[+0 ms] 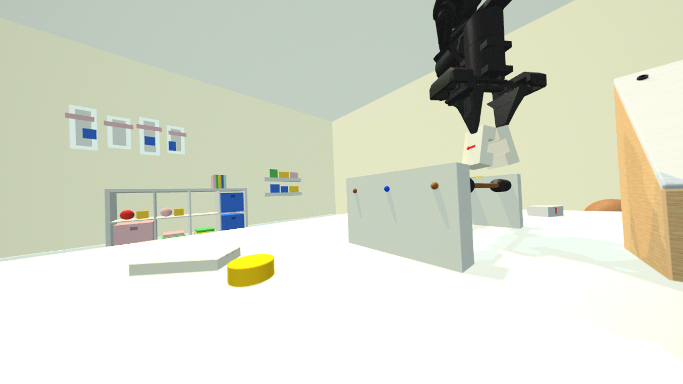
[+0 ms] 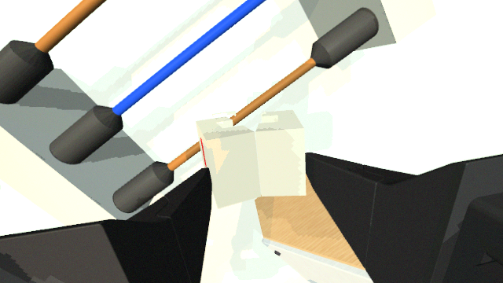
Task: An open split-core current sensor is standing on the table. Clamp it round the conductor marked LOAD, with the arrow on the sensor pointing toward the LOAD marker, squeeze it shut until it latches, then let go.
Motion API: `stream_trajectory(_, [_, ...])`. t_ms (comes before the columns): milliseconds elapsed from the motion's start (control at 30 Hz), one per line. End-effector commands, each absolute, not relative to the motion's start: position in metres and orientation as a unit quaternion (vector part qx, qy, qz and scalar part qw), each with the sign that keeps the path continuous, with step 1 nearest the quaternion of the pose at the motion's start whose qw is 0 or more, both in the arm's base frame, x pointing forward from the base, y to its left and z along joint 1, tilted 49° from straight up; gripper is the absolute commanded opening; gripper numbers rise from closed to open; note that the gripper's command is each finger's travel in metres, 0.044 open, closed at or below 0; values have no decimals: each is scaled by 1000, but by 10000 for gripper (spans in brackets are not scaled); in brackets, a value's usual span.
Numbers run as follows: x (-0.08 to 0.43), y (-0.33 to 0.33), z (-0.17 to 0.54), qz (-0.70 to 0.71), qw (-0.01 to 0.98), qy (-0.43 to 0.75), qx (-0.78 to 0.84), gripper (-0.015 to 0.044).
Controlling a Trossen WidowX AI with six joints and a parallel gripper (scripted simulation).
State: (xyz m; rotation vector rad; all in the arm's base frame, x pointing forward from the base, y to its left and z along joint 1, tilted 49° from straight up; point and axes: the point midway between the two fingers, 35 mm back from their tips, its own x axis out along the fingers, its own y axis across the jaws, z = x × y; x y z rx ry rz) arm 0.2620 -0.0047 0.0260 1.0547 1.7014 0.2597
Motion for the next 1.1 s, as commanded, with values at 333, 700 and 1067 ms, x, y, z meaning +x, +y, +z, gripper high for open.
stream_trajectory(333, [297,-3,23,-44,425,720,547,0])
stream_trajectory(700, [322,2,20,-164,327,702,611,0])
stream_trajectory(1067, [344,7,16,-262,235,672,652,0])
